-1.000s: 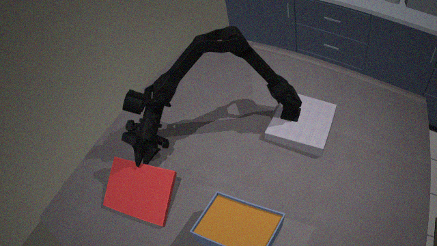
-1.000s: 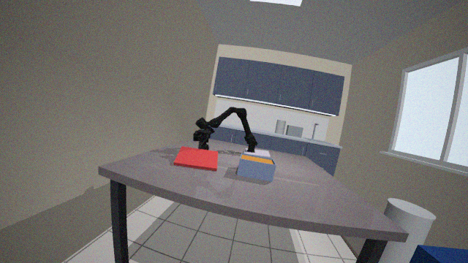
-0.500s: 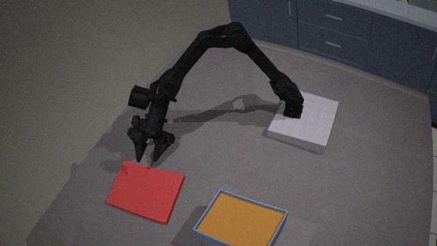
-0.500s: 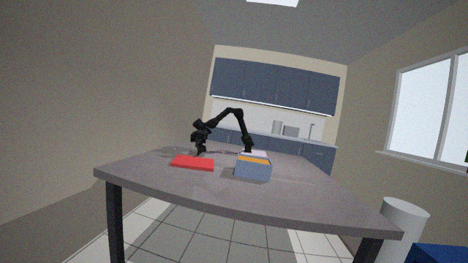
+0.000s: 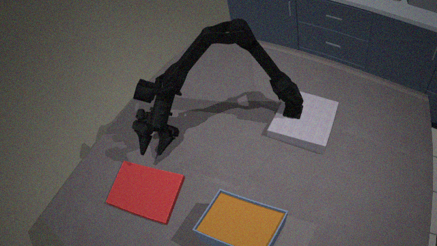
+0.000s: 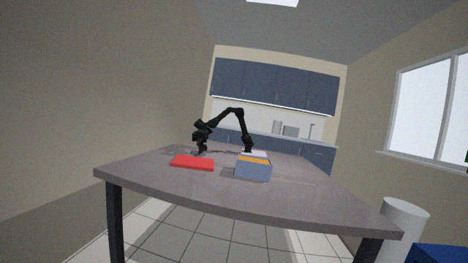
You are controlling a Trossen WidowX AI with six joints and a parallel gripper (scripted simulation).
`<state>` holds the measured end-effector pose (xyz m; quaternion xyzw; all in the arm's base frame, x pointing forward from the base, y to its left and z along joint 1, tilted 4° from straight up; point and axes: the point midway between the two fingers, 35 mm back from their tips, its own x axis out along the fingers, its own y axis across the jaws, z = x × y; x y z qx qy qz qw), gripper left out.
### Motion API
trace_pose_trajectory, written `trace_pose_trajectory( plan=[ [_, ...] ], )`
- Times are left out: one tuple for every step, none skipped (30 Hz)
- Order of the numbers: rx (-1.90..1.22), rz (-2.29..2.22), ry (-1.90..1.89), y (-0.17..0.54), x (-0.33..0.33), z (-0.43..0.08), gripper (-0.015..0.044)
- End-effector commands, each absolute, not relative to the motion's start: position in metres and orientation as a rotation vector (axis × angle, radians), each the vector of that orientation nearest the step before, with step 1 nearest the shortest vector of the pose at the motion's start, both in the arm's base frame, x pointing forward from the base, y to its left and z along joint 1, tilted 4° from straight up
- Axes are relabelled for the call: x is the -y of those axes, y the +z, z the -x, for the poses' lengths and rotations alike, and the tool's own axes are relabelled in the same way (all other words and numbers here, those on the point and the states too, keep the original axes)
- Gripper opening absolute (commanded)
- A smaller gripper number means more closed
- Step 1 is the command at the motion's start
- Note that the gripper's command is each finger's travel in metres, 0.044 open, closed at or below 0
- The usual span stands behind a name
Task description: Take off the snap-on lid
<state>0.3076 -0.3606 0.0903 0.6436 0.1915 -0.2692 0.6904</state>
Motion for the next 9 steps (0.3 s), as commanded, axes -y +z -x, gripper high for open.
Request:
trace_pose_trajectory(
  plan=[
    [-0.428,-1.438,-0.599,0.091,0.359,-0.297,0.0440],
    [-0.428,-1.438,-0.599,0.091,0.359,-0.295,0.0440],
    [-0.429,-1.438,-0.599,0.091,0.359,-0.293,0.0440],
    [-0.429,-1.438,-0.599,0.090,0.359,-0.291,0.0440],
    [-0.429,-1.438,-0.599,0.090,0.359,-0.289,0.0440],
    [-0.429,-1.438,-0.599,0.090,0.358,-0.287,0.0440],
    [-0.429,-1.438,-0.599,0.090,0.358,-0.285,0.0440],
    [-0.429,-1.438,-0.600,0.090,0.358,-0.283,0.0440],
    [-0.429,-1.438,-0.600,0.090,0.358,-0.282,0.0440]
  ],
)
